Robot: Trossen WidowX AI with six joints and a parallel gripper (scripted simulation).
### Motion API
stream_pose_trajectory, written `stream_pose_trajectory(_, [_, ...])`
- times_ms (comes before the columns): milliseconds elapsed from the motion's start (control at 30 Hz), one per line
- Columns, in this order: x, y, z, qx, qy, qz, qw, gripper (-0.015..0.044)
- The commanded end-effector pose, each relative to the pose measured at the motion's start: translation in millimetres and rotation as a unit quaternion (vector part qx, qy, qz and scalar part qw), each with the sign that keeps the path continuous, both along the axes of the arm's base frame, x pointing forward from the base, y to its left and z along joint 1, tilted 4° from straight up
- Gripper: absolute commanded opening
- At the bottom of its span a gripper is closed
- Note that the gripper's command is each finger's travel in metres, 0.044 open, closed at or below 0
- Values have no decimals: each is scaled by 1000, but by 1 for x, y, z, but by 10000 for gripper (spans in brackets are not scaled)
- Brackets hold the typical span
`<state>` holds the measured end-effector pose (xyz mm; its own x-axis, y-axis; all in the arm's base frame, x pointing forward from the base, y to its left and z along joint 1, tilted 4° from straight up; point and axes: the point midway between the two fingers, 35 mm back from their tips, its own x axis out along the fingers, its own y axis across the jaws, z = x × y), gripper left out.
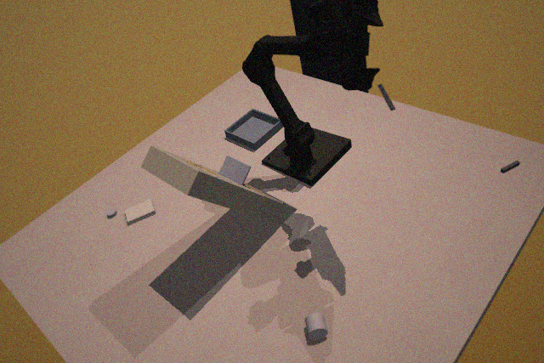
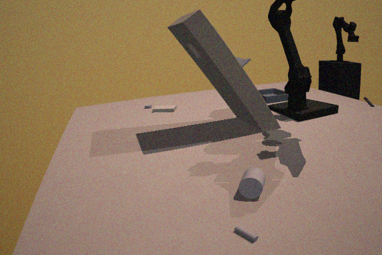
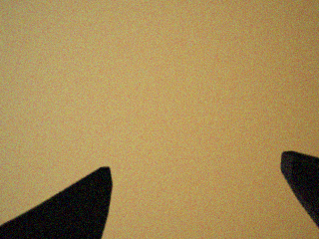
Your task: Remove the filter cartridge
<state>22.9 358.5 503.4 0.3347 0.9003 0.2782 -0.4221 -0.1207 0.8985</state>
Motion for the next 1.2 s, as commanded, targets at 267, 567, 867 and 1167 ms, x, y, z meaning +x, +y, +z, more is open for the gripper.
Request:
stream_pose_trajectory(267, [81,-22,-29,-71,8,-91,993,164])
stream_pose_trajectory(567, [193,-110,-86,-191,77,-264,942,114])
stream_pose_trajectory(867, [240,-236,-145,-272,202,-416,844,114])
stream_pose_trajectory(1167, [231,-312,-180,-294,297,-492,764,114])
